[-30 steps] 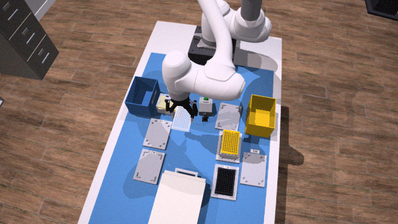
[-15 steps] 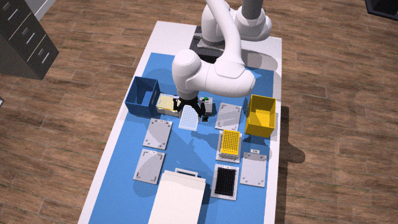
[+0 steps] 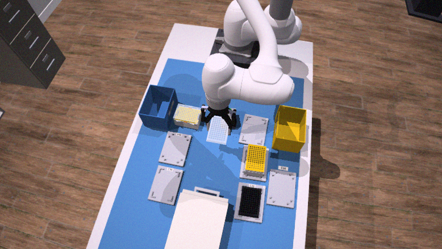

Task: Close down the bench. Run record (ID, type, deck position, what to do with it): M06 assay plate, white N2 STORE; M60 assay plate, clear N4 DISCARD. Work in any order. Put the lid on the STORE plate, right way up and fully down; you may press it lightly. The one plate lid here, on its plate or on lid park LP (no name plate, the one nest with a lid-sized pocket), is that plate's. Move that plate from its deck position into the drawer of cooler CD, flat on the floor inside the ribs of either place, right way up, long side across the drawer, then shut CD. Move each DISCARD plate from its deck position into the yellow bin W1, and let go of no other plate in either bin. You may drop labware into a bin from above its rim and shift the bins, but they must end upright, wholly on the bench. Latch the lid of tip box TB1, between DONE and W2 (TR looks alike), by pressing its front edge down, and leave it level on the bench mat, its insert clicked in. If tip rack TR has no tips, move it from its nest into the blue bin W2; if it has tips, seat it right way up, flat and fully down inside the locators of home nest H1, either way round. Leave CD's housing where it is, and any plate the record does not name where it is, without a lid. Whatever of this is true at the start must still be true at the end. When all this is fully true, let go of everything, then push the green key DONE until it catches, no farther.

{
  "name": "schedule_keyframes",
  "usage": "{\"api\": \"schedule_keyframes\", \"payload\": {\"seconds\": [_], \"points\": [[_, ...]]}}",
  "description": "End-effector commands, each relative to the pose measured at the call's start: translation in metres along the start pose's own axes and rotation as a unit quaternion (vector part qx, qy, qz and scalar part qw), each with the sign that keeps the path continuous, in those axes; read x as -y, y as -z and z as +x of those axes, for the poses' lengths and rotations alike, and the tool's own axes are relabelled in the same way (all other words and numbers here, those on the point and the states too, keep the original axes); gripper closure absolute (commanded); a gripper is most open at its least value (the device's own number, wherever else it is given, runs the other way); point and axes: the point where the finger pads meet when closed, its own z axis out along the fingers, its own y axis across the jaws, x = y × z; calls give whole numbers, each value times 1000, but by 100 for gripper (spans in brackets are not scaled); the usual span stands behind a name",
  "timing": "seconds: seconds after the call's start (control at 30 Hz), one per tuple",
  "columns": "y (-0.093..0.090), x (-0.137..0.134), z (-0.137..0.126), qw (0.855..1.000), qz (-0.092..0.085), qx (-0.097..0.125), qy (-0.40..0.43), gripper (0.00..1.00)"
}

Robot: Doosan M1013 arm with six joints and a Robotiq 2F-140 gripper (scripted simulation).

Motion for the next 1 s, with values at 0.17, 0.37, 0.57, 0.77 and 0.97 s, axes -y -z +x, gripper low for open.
{"api": "schedule_keyframes", "payload": {"seconds": [0.17, 0.37, 0.57, 0.77, 0.97], "points": [[0, 17, -6, 1000, 0, 0, 0, 100], [0, 32, -11, 1000, 0, 0, 0, 100], [0, 47, -16, 1000, 0, 0, 0, 100], [0, 57, -20, 1000, 0, 0, 0, 100], [0, 72, -25, 1000, 0, 0, 0, 100]]}}
